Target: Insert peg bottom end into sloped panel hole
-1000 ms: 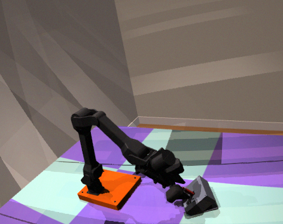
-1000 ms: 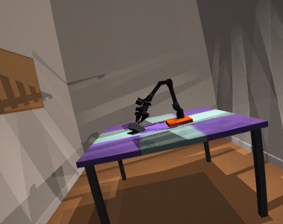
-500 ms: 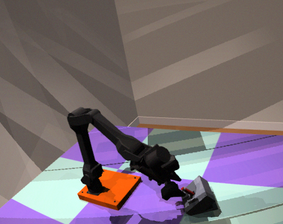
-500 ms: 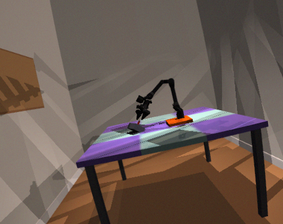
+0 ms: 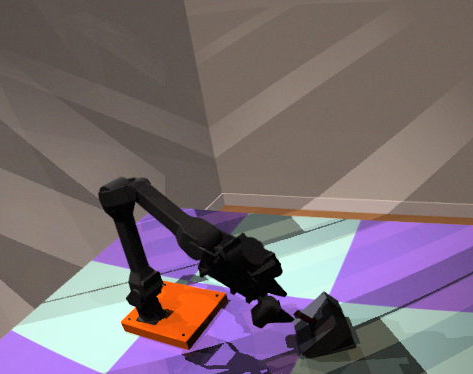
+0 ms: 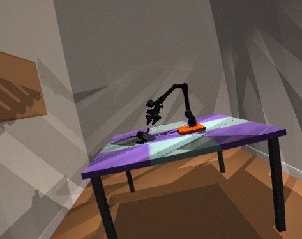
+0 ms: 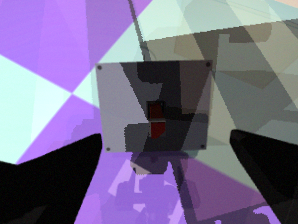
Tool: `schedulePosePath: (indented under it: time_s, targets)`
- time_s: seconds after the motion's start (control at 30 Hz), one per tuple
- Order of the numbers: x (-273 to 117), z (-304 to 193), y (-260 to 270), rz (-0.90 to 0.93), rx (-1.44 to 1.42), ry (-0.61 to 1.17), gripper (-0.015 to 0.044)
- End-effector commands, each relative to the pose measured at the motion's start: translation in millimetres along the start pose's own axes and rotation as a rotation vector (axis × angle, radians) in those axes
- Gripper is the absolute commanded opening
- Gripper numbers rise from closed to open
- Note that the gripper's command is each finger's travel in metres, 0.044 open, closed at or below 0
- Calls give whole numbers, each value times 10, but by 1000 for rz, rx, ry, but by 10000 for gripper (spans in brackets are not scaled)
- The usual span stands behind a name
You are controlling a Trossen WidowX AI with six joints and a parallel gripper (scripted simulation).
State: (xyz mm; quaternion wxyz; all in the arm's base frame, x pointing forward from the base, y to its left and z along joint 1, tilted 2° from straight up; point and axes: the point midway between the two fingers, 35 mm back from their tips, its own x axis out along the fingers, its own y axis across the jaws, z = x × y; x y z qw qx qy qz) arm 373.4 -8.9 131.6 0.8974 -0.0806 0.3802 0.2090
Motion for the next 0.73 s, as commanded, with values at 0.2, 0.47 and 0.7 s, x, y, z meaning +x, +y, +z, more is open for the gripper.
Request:
schedulePosePath:
  time_s: [0.2,0.47,0.7]
  targets:
    - [-182,8,-5,-2,-4,-5,440]
    - [-288,3,-2,-2,-3,-4,440]
    - [-382,2,0,-2,-3,-4,440]
